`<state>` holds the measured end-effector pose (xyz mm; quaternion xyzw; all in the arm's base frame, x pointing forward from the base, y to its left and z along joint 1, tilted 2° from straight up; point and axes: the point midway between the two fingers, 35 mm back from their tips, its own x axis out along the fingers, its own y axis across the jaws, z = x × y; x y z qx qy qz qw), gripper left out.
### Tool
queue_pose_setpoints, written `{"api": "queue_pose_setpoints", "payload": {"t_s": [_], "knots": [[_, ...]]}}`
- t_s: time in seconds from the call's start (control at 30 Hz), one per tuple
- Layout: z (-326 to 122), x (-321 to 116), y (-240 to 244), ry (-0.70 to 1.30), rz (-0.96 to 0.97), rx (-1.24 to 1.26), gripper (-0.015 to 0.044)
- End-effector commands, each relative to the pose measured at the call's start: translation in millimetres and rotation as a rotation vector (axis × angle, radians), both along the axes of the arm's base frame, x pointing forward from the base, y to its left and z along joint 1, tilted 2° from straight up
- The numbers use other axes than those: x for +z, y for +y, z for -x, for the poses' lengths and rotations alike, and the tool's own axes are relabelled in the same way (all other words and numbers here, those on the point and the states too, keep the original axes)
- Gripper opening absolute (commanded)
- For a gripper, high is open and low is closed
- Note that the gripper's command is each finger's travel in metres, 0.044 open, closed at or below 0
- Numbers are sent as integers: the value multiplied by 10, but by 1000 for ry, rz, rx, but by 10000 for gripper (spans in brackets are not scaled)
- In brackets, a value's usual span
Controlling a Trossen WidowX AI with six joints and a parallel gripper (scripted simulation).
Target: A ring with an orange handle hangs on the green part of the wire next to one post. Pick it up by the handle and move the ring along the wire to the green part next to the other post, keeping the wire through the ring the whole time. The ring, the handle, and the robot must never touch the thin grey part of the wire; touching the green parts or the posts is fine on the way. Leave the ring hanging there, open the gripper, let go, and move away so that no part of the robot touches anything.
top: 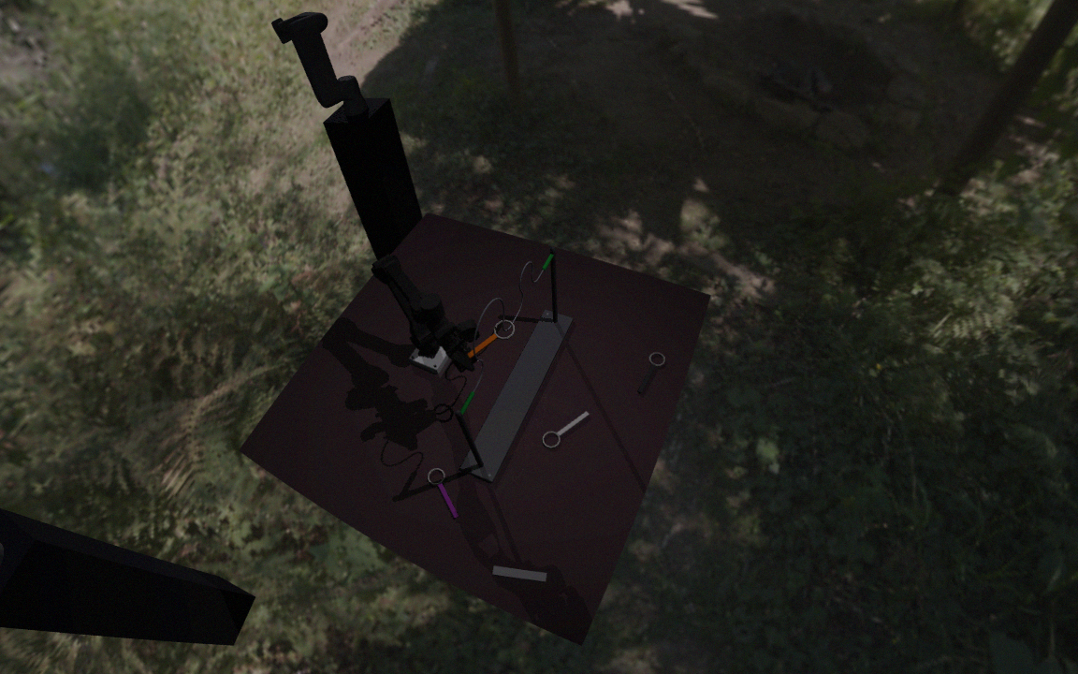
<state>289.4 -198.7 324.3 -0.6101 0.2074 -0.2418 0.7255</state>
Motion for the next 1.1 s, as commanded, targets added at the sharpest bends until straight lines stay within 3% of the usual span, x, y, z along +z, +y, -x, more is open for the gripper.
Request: {"api": "queue_pose_setpoints", "payload": {"t_s": [0.0, 1.07], "knots": [[17, -126, 41, -21, -99, -8, -150], [-60, -1022, 809, -115, -891, -28, -150]]}}
